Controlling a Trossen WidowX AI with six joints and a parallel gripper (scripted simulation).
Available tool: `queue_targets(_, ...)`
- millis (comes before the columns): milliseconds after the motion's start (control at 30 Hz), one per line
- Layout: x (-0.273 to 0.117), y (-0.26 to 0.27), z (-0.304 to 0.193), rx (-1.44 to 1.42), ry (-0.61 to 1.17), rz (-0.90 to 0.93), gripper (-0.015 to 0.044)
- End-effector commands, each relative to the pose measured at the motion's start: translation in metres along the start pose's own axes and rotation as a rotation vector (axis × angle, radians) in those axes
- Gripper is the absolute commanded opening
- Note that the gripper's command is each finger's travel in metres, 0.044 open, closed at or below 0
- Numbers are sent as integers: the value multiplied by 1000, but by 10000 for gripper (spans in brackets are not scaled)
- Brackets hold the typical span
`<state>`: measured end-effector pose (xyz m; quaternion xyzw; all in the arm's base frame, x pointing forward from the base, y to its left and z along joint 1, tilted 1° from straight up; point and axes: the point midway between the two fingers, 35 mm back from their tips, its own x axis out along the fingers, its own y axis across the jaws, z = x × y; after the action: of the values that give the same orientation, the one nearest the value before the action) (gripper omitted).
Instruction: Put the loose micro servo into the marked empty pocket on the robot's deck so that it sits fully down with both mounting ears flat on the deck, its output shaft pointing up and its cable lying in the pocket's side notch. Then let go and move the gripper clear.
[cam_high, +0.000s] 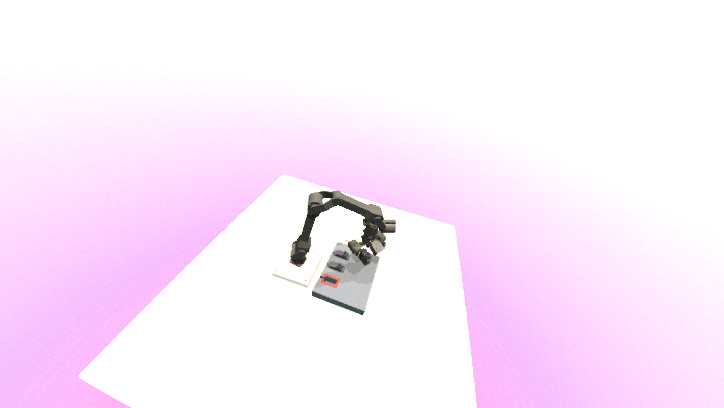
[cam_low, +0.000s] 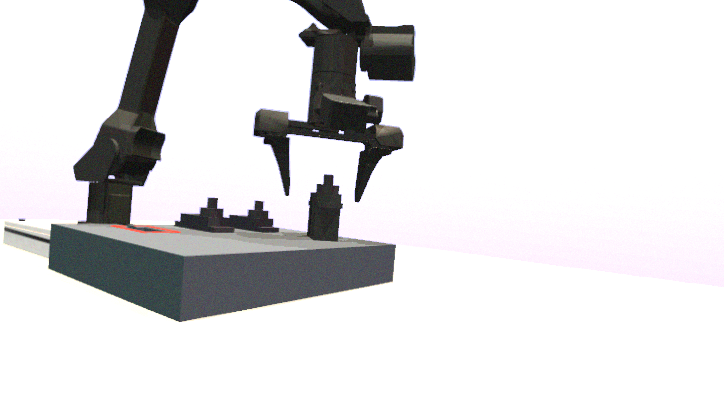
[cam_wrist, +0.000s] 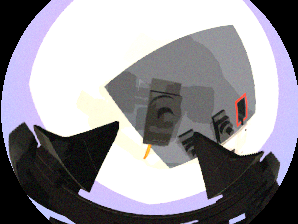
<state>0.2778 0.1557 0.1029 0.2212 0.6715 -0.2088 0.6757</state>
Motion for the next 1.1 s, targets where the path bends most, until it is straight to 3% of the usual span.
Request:
queue_targets(0, 3, 0, -1, 4, 3, 2, 387)
queue_targets(333, 3, 0, -1, 4, 3, 2, 125)
queue_targets(533, 3, 0, -1, 4, 3, 2, 85)
queue_targets(633, -1, 0, 0, 4, 3, 2, 6)
queue_targets(833, -25, -5, -3, 4, 3, 1, 0)
queue_targets(1067, -27, -8, -4, 4, 4, 1, 0)
